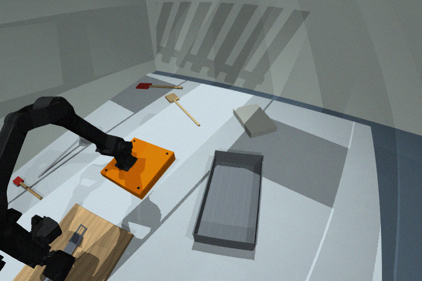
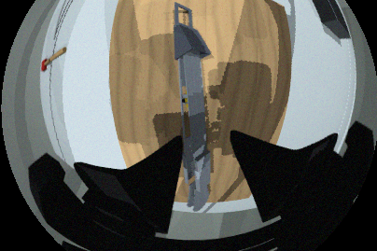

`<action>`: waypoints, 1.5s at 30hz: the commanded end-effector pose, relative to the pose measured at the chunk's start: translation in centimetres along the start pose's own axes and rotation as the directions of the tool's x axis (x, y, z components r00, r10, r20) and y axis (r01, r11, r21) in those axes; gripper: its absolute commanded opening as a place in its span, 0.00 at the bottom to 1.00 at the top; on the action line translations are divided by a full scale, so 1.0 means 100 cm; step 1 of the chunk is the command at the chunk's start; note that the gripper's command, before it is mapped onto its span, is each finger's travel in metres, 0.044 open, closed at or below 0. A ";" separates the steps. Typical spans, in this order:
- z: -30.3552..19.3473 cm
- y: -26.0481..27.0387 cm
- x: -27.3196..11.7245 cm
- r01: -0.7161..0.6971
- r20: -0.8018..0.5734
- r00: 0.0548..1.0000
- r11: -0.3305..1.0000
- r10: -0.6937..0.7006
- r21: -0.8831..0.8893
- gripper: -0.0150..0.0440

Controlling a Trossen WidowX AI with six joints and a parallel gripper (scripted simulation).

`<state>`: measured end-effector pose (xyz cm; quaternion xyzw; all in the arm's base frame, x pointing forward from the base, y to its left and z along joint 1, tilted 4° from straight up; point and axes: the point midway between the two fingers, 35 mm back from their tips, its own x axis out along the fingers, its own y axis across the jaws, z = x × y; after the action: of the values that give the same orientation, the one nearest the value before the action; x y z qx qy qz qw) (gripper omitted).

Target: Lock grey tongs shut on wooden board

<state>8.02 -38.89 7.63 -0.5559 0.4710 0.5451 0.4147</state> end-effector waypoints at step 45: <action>0.142 -0.021 -0.153 0.001 0.013 1.000 0.993 0.001 -0.114 1.00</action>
<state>7.66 -23.41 21.82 -0.5811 0.4361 0.5706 0.3828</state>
